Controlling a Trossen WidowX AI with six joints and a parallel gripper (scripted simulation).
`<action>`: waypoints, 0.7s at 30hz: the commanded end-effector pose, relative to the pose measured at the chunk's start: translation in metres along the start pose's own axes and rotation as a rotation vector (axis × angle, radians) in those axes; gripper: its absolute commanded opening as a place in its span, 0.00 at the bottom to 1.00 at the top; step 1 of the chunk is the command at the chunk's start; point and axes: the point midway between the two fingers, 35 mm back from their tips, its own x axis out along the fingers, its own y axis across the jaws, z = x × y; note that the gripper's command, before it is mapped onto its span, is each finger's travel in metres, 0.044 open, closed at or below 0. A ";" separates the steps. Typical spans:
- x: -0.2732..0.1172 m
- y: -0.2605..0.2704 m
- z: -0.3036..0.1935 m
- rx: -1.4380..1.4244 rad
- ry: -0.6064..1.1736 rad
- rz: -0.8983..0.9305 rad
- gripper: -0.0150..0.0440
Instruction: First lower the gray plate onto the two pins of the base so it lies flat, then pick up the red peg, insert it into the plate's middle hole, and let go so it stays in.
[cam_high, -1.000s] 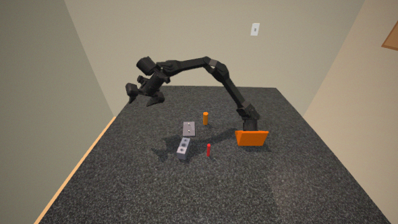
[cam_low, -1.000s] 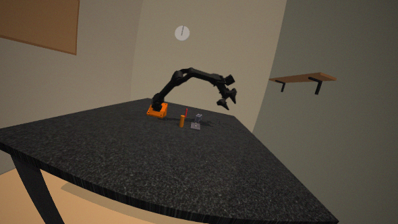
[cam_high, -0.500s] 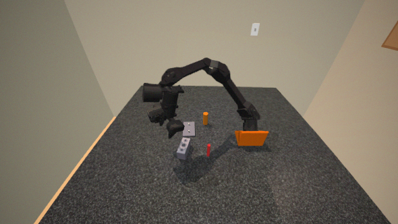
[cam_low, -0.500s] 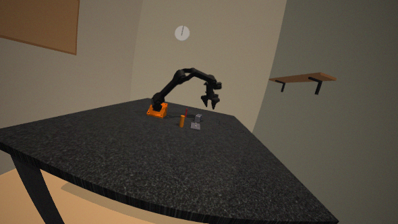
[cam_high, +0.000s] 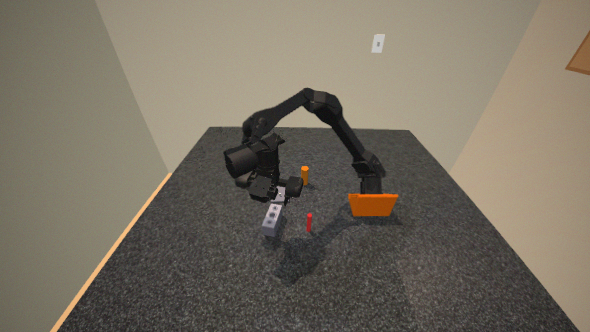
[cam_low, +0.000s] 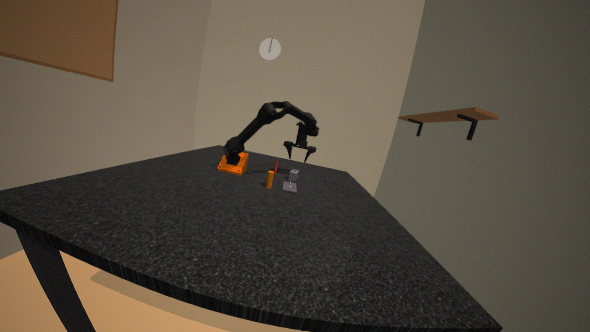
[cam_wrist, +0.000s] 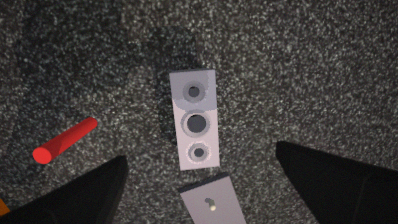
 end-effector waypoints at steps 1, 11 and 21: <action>0.025 0.001 -0.003 -0.007 0.007 0.009 1.00; 0.048 0.000 -0.003 -0.008 0.009 0.008 1.00; 0.061 -0.001 -0.003 -0.008 0.009 0.008 1.00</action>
